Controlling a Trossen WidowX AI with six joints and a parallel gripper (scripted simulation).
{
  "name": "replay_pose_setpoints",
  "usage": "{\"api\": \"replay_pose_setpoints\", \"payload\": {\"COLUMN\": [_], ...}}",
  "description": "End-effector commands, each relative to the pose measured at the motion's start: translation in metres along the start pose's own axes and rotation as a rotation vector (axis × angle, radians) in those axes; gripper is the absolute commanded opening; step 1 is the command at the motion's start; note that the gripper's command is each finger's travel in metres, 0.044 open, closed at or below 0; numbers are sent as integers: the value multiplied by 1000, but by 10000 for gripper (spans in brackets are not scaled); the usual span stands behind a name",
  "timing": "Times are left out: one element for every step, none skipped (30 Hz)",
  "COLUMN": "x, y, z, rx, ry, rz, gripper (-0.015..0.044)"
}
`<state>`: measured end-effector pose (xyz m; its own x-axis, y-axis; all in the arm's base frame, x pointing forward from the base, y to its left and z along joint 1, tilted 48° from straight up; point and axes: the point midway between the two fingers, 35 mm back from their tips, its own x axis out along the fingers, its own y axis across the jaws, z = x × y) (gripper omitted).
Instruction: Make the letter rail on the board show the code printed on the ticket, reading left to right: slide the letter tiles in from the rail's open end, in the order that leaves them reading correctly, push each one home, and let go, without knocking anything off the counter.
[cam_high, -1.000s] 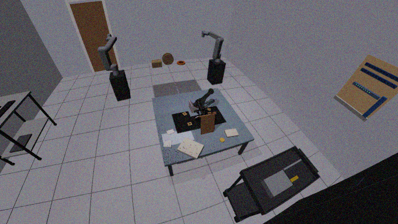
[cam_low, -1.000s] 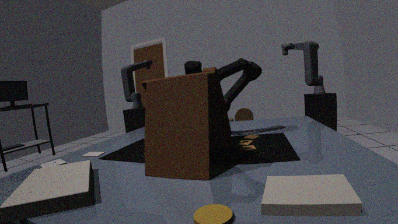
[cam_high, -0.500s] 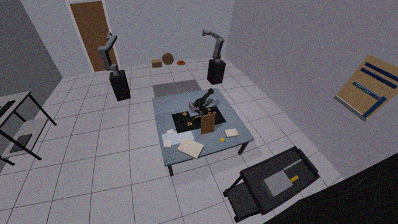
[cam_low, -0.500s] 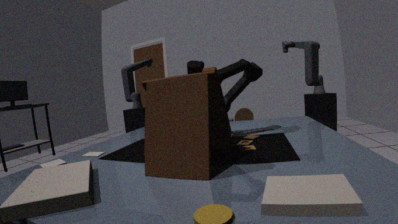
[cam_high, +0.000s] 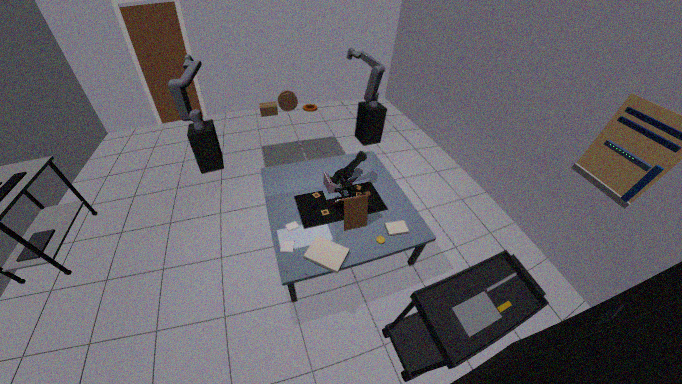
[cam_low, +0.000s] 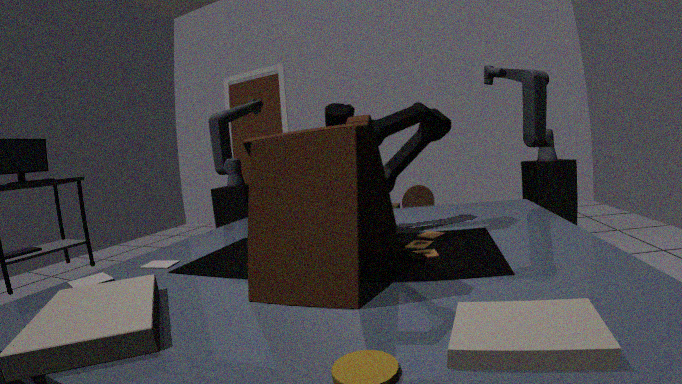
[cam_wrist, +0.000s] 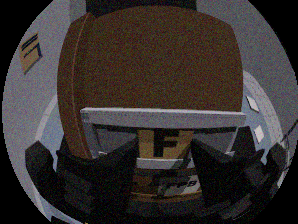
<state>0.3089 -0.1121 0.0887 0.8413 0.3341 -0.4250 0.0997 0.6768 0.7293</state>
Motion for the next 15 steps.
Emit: {"api": "replay_pose_setpoints", "payload": {"x": [0,0,0,0,0,0,0,0,0,0,0,0,0,0,0], "y": [2,3,3,4,4,5,6,6,7,7,8,8,9,10,10], "z": [0,0,0,0,0,0,0,0,0,0,0,0,0,0,0], "rx": [8,8,8,8,8,8,8,8,8,8,8,9,9,9,9], "ry": [1,1,1,1,1,1,1,1,1,1,1,1,1,1,1], "rz": [-3,-3,-3,-3,-3,-3,-3,-3,-3,-3,-3,-3,-3,-3,-3], "gripper": [0,0,0,0,0,0,0,0,0,0,0,0,0,0,0]}}
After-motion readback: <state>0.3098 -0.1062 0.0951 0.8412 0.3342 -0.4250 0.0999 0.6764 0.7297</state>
